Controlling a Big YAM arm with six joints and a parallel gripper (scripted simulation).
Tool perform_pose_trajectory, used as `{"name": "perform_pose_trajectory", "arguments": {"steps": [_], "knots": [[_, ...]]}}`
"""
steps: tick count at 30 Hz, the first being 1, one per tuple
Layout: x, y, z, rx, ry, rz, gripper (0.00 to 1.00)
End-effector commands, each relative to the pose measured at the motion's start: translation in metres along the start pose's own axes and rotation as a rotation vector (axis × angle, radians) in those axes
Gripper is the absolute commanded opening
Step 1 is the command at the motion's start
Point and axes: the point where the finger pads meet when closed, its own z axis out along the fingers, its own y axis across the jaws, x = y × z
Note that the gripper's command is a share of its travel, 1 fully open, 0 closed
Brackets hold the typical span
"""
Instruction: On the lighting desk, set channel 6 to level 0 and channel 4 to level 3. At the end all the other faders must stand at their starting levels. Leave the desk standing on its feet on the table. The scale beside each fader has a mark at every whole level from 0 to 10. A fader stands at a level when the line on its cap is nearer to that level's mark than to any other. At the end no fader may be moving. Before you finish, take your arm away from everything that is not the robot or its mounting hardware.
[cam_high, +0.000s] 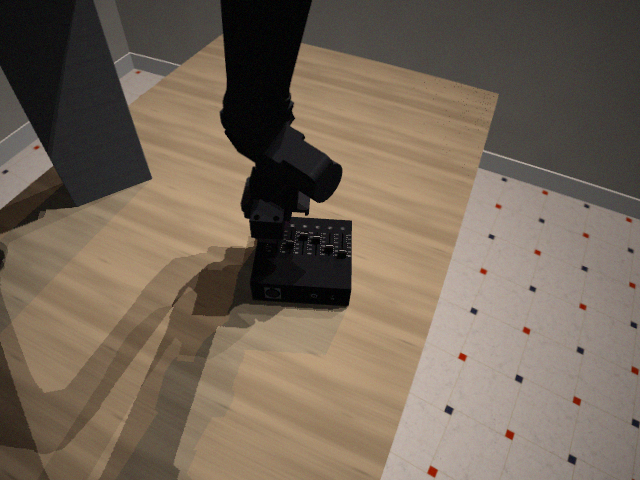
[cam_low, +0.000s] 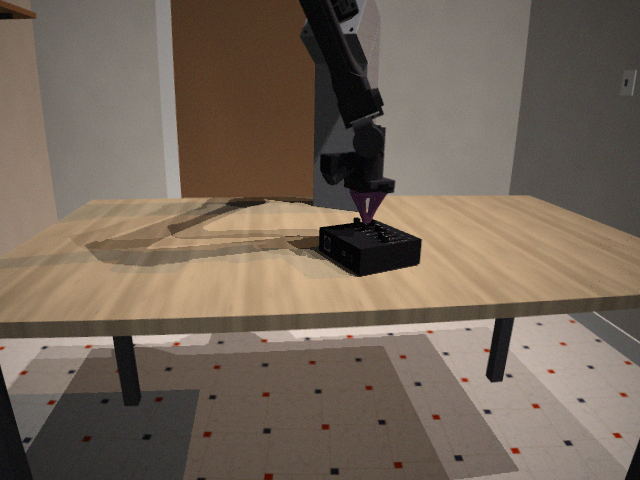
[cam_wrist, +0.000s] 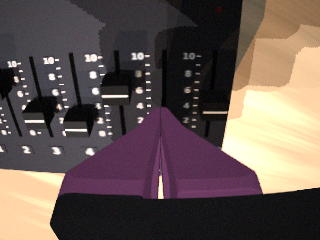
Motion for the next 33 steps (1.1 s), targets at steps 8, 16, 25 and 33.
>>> {"name": "perform_pose_trajectory", "arguments": {"steps": [8, 16, 25, 33], "knots": [[0.007, -0.012, -0.009, 0.016, 0.022, -0.012, 0.0], [0.0, -0.011, -0.009, 0.016, 0.017, -0.019, 0.0], [0.005, -0.003, -0.018, 0.003, 0.021, -0.018, 0.0], [0.006, -0.002, -0.04, 0.001, 0.021, -0.008, 0.0]]}}
